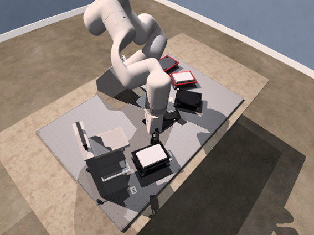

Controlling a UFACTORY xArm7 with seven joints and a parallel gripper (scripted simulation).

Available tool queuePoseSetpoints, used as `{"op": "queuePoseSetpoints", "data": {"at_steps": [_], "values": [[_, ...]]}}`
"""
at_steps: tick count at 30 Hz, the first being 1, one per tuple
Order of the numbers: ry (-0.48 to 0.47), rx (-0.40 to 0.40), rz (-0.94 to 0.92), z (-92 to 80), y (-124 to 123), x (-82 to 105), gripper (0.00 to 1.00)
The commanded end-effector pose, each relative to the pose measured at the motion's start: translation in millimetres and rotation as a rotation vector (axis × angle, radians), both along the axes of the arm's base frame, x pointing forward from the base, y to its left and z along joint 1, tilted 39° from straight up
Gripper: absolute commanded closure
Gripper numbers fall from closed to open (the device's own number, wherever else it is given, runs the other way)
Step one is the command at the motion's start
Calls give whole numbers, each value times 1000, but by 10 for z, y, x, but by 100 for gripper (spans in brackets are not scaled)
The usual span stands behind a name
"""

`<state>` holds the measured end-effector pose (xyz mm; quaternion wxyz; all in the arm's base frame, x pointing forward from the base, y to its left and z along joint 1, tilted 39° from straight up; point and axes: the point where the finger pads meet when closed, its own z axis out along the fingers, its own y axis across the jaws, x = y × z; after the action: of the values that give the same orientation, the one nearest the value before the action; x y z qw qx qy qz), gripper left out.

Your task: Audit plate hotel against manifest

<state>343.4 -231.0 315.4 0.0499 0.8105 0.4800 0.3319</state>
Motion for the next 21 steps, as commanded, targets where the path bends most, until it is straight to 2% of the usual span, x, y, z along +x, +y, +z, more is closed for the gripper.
{"op": "queuePoseSetpoints", "data": {"at_steps": [1,6,15,21], "values": [[-35,-79,106,16,-9,-1,0],[-75,-177,235,16,-9,-1,0],[-76,-178,236,16,-9,-1,0],[-76,-178,237,-62,15,57,0]]}}
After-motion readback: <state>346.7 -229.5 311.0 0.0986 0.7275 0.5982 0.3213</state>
